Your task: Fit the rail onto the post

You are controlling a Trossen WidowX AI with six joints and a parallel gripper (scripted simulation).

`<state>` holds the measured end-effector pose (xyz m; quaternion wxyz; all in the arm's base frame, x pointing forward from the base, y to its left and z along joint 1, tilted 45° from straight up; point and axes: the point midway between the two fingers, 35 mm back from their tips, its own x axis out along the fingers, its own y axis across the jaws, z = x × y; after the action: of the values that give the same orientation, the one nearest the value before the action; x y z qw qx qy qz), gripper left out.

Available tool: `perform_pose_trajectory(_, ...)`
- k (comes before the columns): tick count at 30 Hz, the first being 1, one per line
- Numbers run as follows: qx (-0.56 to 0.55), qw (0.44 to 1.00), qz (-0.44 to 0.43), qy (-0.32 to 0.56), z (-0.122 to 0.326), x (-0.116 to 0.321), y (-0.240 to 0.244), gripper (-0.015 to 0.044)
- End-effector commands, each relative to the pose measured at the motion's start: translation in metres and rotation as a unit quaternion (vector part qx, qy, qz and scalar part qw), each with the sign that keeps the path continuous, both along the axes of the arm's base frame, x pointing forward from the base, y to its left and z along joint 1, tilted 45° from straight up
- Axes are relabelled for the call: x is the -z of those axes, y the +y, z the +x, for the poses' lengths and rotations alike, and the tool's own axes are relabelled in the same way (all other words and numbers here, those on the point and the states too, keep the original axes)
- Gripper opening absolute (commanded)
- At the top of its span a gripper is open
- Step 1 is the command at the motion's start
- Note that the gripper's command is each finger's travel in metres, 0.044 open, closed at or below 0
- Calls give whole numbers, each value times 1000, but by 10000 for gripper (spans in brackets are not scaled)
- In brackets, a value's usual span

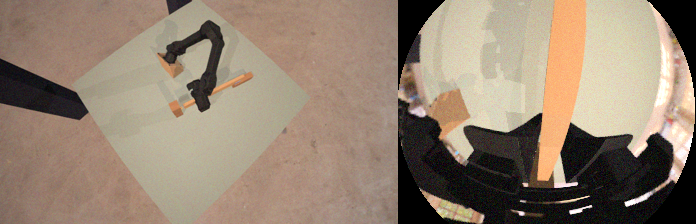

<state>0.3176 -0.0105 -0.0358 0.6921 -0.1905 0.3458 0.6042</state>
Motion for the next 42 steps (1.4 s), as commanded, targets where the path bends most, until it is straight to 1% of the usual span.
perform_pose_trajectory(1,4,1000,-2,-4,2,0,-5,0)
perform_pose_trajectory(42,4,1000,-3,-4,-2,8,-14,0)
